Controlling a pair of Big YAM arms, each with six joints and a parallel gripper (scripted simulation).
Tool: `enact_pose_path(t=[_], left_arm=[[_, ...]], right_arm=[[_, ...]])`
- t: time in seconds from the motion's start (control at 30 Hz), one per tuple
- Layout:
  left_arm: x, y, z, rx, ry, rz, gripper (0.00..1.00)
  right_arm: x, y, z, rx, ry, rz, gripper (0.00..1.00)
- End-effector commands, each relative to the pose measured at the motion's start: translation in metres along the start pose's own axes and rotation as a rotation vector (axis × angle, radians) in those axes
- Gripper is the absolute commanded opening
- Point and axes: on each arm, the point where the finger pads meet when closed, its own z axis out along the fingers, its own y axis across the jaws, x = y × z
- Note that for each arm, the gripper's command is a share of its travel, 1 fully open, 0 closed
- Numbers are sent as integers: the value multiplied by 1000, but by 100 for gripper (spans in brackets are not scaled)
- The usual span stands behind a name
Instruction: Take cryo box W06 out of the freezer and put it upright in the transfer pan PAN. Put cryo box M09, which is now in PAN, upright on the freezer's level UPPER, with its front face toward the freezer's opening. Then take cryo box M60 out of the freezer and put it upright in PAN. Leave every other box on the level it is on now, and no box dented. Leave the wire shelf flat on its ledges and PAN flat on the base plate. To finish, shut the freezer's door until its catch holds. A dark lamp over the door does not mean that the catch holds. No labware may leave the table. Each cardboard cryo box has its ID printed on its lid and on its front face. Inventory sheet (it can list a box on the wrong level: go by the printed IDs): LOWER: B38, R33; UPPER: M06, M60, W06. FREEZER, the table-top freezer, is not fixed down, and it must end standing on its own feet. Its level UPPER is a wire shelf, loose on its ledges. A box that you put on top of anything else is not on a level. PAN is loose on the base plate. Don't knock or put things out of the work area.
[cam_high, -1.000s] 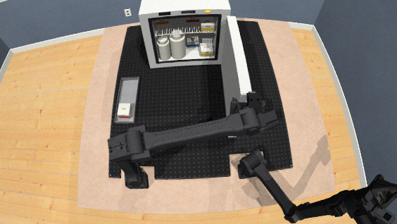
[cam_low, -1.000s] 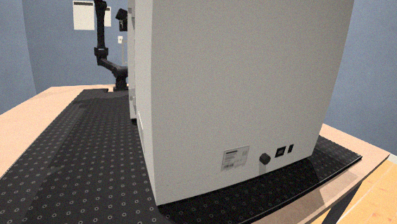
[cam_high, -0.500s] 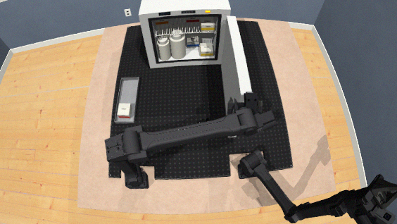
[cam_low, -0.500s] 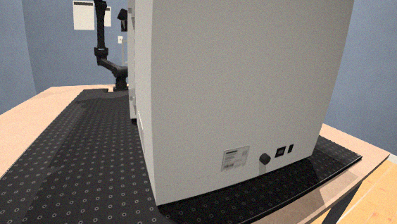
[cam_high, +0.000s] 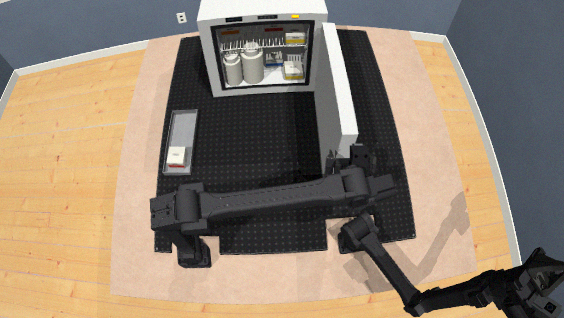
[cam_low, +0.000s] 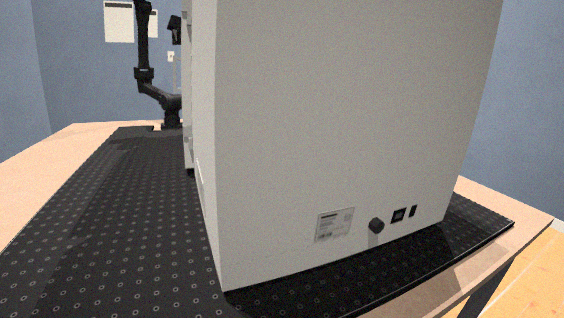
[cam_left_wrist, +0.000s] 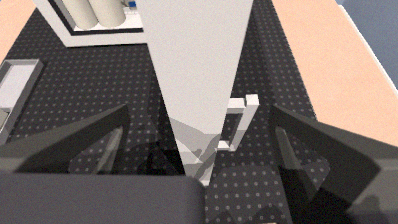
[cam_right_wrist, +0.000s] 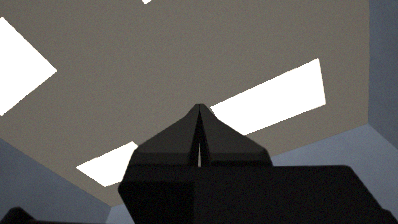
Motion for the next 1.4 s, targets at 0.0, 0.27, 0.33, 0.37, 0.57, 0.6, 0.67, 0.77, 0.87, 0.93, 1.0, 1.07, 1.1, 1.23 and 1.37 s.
enact_pose_path(t=[0.0,0.27,0.33,0.37,0.57,0.6,0.67,0.77,0.87,0.93,1.0,1.07,1.1,1.23,1.37], left_arm=[[-13,-11,-16,13,-11,-62,100],[-3,-12,-35,13,-9,-62,100],[0,-12,-40,13,-9,-61,100],[1,-12,-42,13,-8,-61,100],[6,-12,-52,13,-7,-61,100],[7,-12,-54,13,-7,-61,100],[12,-10,-52,7,-7,-49,100],[11,-6,-44,-10,-7,-50,100],[11,-7,-45,-8,-7,-50,100],[11,-7,-45,-8,-7,-51,100],[11,-7,-45,-8,-7,-51,100],[11,-7,-45,-7,-7,-51,100],[11,-7,-45,-7,-7,-51,100],[10,-7,-45,-7,-7,-51,100],[10,-7,-45,-7,-7,-51,100]], right_arm=[[14,0,3,-3,31,-11,0],[14,0,3,-3,31,-11,0],[14,0,3,-3,31,-11,0],[14,0,3,-3,31,-11,0],[14,0,3,-3,31,-11,0],[14,0,3,-3,31,-11,0],[14,0,3,-3,31,-11,0],[14,0,3,-3,31,-11,0],[14,0,3,-3,31,-11,0],[14,0,3,-3,31,-11,0],[14,0,3,-3,31,-11,0],[14,0,3,-3,31,-11,0],[14,0,3,-3,31,-11,0],[14,0,3,-3,31,-11,0],[14,0,3,-3,31,-11,0]])
